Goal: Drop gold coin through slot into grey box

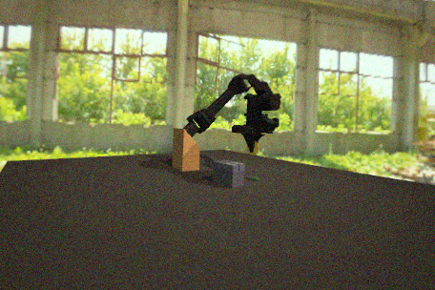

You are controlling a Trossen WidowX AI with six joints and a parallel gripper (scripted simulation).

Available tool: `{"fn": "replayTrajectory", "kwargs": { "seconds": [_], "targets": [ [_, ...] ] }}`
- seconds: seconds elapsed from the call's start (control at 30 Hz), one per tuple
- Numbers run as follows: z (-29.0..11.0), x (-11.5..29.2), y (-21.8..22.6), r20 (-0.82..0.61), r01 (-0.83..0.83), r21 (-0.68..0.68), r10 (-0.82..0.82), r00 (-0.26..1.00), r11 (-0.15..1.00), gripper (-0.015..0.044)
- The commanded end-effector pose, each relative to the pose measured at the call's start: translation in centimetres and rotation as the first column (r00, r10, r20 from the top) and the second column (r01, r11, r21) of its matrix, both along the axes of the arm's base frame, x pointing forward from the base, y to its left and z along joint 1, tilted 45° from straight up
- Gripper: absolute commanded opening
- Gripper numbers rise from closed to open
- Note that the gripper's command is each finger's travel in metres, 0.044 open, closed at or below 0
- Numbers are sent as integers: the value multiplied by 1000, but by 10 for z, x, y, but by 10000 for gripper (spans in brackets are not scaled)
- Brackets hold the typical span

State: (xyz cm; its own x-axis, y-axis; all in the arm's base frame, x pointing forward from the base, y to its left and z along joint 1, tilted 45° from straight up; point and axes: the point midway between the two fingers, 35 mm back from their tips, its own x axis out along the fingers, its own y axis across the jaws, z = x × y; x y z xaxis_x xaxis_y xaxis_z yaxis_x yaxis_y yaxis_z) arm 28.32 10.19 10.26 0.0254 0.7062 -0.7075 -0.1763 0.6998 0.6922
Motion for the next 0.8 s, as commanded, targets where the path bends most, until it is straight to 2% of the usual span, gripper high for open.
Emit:
{"fn": "replayTrajectory", "kwargs": {
  "seconds": [0.0,0.77],
  "targets": [
    [-7,3,-9,1,4,-2,-4,1000,1000,0],
    [-50,11,-51,-1,5,-9,-5,1000,1000,0]
  ]
}}
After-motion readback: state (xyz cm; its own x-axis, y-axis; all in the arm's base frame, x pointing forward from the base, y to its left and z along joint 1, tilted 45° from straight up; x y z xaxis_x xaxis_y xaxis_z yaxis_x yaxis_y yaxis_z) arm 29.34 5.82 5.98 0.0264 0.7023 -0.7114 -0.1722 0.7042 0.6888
